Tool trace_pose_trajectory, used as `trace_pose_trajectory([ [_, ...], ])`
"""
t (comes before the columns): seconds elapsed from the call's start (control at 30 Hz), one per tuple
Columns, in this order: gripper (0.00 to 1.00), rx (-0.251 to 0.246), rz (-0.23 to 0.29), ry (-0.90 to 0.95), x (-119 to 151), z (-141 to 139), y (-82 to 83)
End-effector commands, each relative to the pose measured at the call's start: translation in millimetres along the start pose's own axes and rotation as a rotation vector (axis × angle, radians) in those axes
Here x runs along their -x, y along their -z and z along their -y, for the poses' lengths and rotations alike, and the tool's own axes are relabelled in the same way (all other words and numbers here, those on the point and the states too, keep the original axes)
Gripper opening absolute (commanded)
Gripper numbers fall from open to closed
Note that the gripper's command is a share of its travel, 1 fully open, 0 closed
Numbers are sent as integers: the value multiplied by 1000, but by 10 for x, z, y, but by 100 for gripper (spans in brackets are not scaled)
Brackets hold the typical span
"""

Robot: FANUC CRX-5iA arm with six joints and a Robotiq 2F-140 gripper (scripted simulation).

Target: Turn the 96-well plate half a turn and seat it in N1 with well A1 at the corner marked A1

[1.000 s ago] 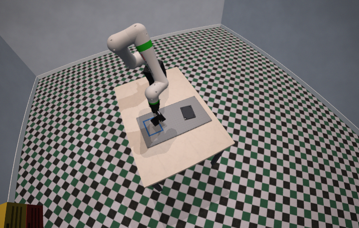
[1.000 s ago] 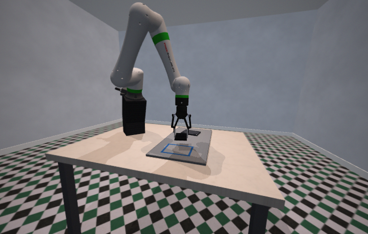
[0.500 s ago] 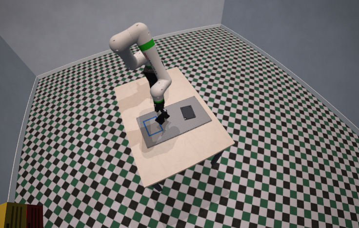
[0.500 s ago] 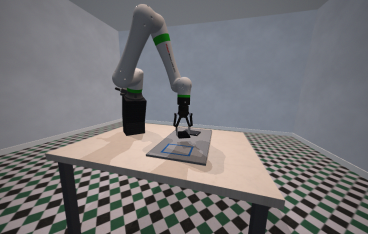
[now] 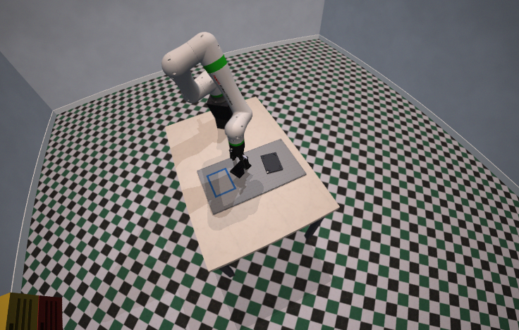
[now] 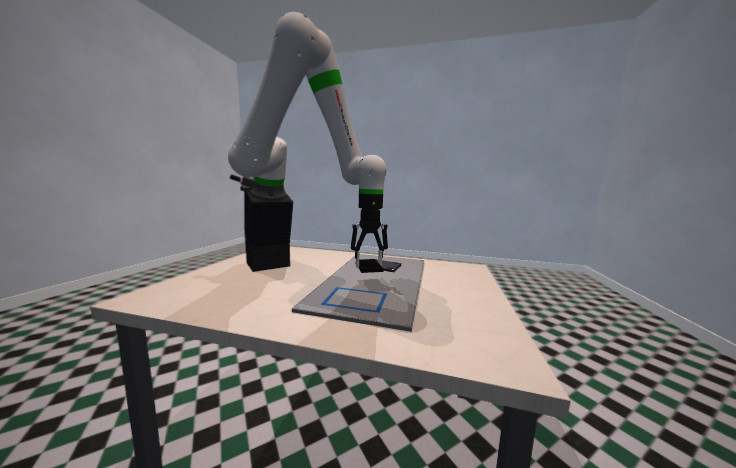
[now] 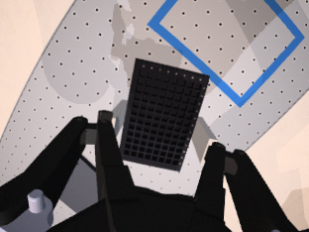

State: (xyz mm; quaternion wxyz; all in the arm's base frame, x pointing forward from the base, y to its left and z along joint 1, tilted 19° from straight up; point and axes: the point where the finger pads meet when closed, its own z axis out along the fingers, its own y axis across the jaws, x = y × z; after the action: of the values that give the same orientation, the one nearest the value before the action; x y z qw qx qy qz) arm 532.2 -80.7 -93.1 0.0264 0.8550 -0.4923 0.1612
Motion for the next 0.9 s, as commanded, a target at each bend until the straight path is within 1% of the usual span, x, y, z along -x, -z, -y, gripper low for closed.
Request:
trace_pose_trajectory([
  [0.0, 0, -1, -3, -1, 123, 71, 5],
  [0.3, 0, -1, -3, -1, 384, 219, 14],
  [0.37, 0, -1, -3, -1, 384, 219, 14],
  [0.87, 0, -1, -3, -1, 819, 465, 28],
])
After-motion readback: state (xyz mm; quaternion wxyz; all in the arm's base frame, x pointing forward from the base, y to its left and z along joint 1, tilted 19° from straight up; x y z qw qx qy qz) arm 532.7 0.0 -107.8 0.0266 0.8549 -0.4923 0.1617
